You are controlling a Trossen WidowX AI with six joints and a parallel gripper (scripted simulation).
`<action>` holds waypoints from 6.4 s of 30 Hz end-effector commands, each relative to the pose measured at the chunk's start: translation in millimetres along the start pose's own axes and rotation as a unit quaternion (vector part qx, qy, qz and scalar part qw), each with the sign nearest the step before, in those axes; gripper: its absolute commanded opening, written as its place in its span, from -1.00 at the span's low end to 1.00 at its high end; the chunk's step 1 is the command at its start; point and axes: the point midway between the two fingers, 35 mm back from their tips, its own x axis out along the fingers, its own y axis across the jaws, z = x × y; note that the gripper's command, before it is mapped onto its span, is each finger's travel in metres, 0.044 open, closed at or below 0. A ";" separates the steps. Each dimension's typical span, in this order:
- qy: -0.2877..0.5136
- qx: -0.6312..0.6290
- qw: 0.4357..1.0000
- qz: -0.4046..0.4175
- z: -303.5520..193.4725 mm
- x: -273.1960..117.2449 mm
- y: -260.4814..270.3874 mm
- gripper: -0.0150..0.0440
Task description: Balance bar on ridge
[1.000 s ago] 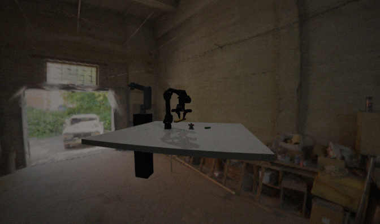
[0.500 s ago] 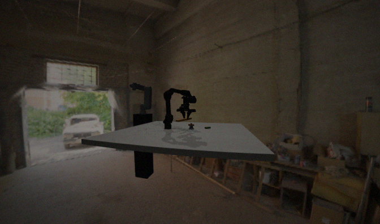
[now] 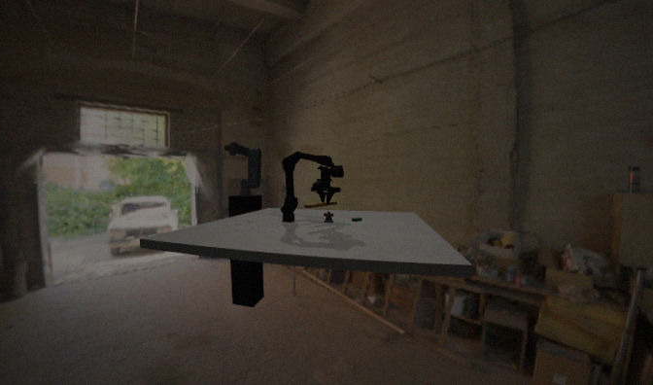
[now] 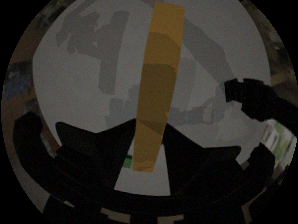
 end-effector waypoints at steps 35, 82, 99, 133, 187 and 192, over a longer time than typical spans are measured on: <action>0.006 0.255 0.967 -0.001 -112.8 -0.2 -35.5 -0.49; 0.006 0.256 0.967 0.000 -111.8 38.3 -33.8 -0.49; 0.006 0.256 0.967 0.000 -111.8 39.9 -33.8 -0.49; 0.006 0.256 0.967 -0.001 -111.7 42.6 -33.9 -0.49; 0.006 0.256 0.967 -0.001 -111.5 47.2 -34.1 -0.49; 0.006 0.256 0.967 -0.001 -111.5 47.5 -34.1 -0.49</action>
